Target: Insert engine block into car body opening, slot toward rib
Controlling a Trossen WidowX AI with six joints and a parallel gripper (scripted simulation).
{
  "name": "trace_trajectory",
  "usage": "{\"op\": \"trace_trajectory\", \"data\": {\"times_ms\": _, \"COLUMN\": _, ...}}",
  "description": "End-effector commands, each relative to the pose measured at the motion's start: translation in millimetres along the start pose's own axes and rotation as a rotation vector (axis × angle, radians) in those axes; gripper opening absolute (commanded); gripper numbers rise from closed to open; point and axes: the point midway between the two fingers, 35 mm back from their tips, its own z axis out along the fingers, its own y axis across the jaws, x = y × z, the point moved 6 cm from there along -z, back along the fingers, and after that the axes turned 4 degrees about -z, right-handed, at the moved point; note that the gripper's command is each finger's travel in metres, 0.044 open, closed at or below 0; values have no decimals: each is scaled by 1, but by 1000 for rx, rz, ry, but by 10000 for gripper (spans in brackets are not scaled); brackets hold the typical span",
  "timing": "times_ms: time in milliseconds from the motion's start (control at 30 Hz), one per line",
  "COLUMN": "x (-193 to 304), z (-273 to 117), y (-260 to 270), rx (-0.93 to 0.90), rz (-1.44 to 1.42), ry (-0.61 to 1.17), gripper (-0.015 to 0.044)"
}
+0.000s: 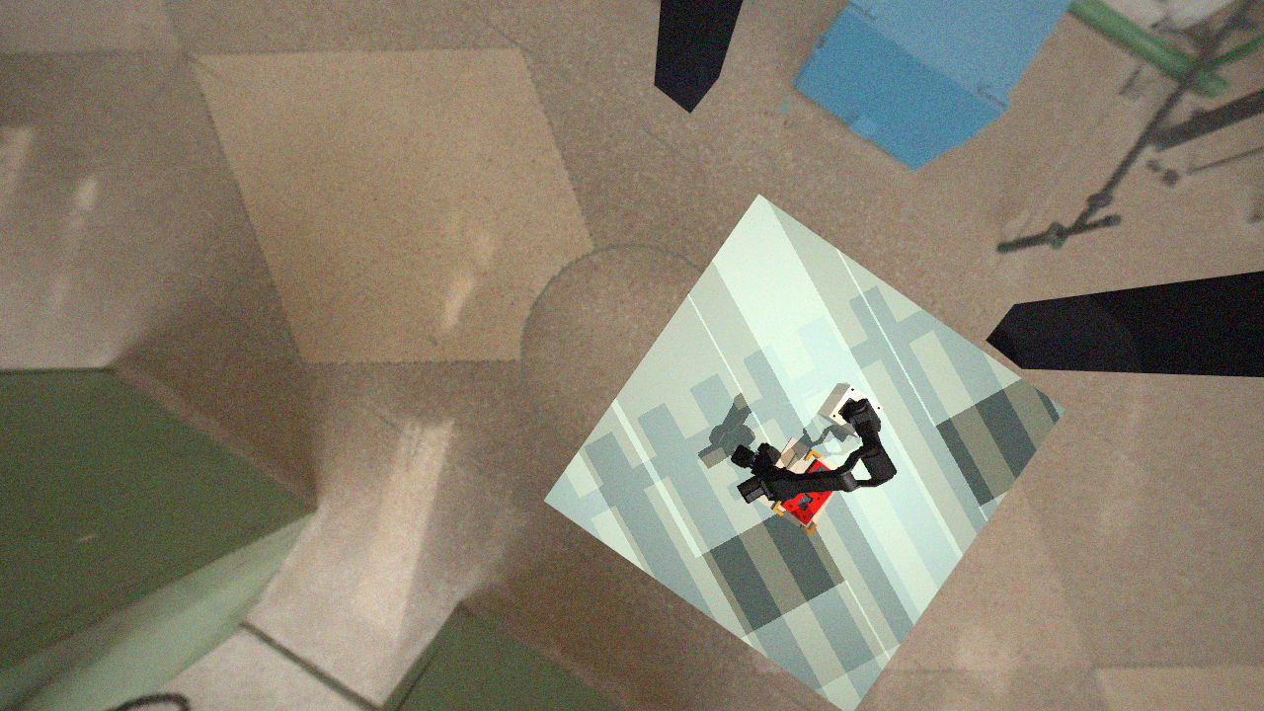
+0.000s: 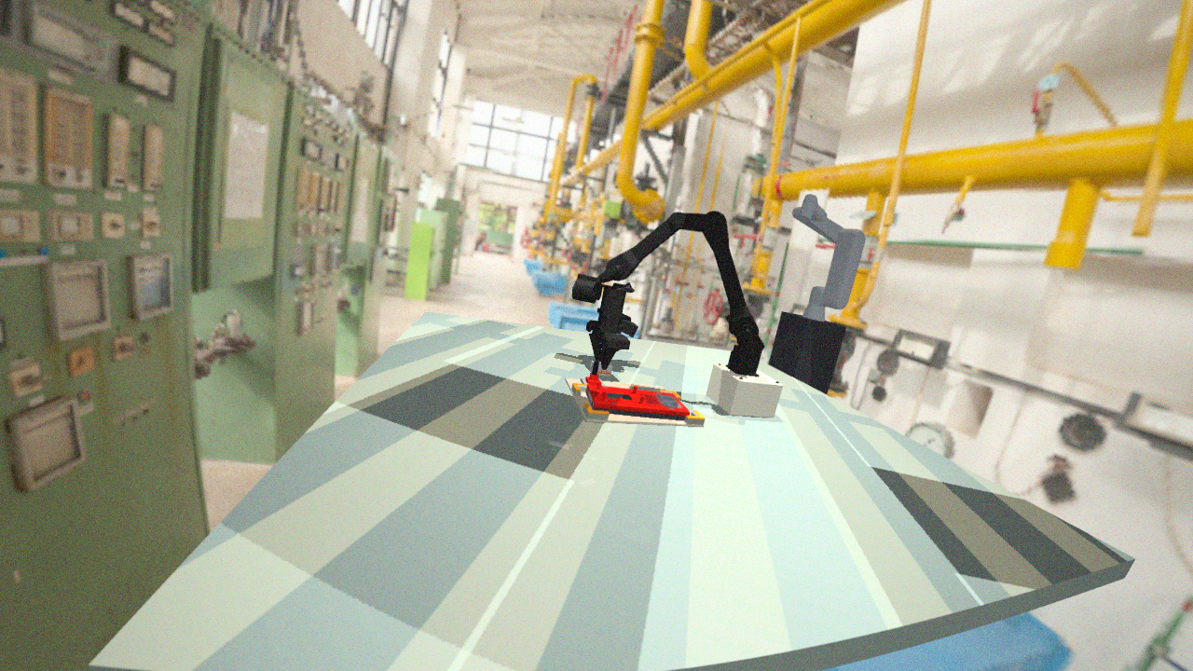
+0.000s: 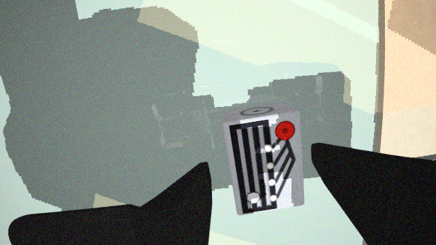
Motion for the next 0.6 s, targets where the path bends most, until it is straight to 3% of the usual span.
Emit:
{"op": "trace_trajectory", "data": {"times_ms": 0, "x": -1, "z": 2, "y": -1, "rx": 5, "rz": 4, "ry": 0, "gripper": 151}}
{"op": "trace_trajectory", "data": {"times_ms": 267, "x": -1, "z": 2, "y": -1, "rx": 5, "rz": 4, "ry": 0, "gripper": 98}}
{"op": "trace_trajectory", "data": {"times_ms": 400, "x": 0, "z": -3, "y": 0, "rx": 5, "rz": 4, "ry": 0, "gripper": 0}}
{"op": "trace_trajectory", "data": {"times_ms": 567, "x": 3, "z": -18, "y": 2, "rx": 5, "rz": 4, "ry": 0, "gripper": 0}}
